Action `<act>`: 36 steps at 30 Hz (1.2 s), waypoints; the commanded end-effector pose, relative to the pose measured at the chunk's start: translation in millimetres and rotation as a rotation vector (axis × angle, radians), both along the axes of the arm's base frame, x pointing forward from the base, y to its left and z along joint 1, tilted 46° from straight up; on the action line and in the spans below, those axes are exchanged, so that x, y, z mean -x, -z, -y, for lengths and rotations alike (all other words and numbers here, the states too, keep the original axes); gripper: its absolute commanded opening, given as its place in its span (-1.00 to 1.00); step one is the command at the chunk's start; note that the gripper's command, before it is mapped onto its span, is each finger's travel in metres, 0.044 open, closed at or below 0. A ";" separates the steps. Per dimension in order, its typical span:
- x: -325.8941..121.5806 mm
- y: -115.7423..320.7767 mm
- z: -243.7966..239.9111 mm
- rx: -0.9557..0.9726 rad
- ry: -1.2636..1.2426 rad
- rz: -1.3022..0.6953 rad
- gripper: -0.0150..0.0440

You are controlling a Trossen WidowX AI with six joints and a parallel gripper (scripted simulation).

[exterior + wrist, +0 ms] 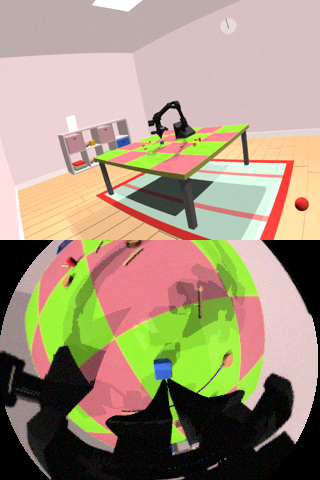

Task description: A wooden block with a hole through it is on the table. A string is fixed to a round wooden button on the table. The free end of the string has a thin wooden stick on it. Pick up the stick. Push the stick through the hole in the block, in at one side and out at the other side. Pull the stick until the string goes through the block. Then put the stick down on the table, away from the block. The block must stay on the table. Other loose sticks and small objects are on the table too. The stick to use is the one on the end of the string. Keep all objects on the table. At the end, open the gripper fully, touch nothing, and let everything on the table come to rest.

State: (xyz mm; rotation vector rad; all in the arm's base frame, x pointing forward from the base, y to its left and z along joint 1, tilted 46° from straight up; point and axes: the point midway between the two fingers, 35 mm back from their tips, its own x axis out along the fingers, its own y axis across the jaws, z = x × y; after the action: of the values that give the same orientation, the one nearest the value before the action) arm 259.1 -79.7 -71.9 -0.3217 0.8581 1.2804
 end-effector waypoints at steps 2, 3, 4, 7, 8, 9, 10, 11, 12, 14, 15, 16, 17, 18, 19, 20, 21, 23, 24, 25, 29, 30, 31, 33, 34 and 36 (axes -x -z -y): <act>0.0 0.0 0.0 0.000 0.000 0.000 -0.49; 0.0 0.0 0.0 0.000 0.000 0.000 -0.49; 0.0 0.0 0.0 0.000 0.000 0.000 -0.49; 0.0 0.0 0.0 0.000 0.000 0.000 -0.49; 0.0 0.0 0.0 0.000 0.000 0.000 -0.49; 0.4 0.3 0.5 0.000 0.013 -0.013 -0.40; 1.5 1.3 1.8 -0.001 0.052 -0.051 -0.31; 3.3 3.0 4.1 -0.003 0.117 -0.114 -0.22; 5.6 5.0 6.8 -0.006 0.196 -0.190 -0.14; 10.3 9.0 12.0 -0.011 0.353 -0.343 0.04; 12.7 11.0 14.6 -0.014 0.432 -0.419 0.13; 15.2 12.9 17.1 -0.016 0.511 -0.495 0.22; 17.6 14.9 19.6 -0.020 0.590 -0.571 0.31; 20.1 16.8 22.0 -0.023 0.669 -0.647 0.40; 22.7 18.7 24.4 -0.026 0.748 -0.723 0.49; 25.3 20.7 26.7 -0.030 0.828 -0.799 0.58; 27.9 22.6 28.9 -0.034 0.907 -0.874 0.67; 33.2 26.3 33.3 -0.041 1.065 -1.026 0.84; 35.9 28.2 35.5 -0.046 1.144 -1.101 0.93; 38.6 30.1 37.5 -0.050 1.223 -1.177 1.00; 49.8 37.4 45.3 -0.067 1.517 -1.457 1.00; 51.8 38.6 46.5 -0.071 1.565 -1.504 1.00; 53.5 39.7 47.6 -0.074 1.613 -1.549 1.00; 57.1 41.9 49.7 -0.080 1.709 -1.641 1.00; 58.8 42.9 50.7 -0.083 1.757 -1.687 1.00; 62.4 45.1 52.7 -0.090 1.852 -1.779 1.00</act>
State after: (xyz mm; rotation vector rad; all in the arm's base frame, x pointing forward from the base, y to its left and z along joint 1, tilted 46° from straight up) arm 223.6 -119.0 -96.6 1.0070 1.5865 0.1926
